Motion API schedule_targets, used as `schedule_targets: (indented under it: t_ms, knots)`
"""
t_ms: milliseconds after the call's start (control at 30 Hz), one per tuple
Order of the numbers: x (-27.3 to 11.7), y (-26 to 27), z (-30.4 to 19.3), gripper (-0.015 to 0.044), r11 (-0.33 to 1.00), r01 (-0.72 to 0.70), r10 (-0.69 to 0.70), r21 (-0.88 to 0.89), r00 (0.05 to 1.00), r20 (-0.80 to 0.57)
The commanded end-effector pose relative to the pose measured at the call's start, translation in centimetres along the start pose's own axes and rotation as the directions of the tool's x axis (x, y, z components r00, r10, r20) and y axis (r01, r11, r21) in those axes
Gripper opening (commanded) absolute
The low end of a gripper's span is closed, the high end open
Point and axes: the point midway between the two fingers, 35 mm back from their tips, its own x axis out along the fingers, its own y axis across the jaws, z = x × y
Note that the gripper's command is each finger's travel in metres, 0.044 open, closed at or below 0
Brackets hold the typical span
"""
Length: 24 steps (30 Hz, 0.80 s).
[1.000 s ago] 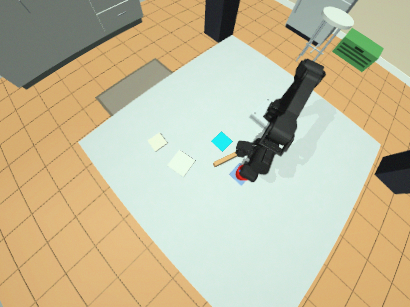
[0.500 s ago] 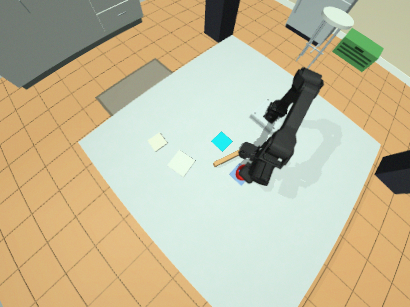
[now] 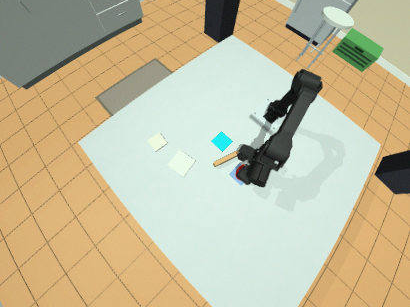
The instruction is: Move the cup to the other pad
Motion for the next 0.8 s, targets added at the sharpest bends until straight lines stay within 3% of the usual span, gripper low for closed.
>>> schedule_targets:
  t_ms: [0,767]
  knots:
    - [1.0,-0.2,0.1,0.0148,1.0,0.01,-0.01,0.006,1.0,0.008]
    - [4.5,-0.4,0.2,0.0148,1.0,0.01,-0.01,0.006,1.0,0.008]
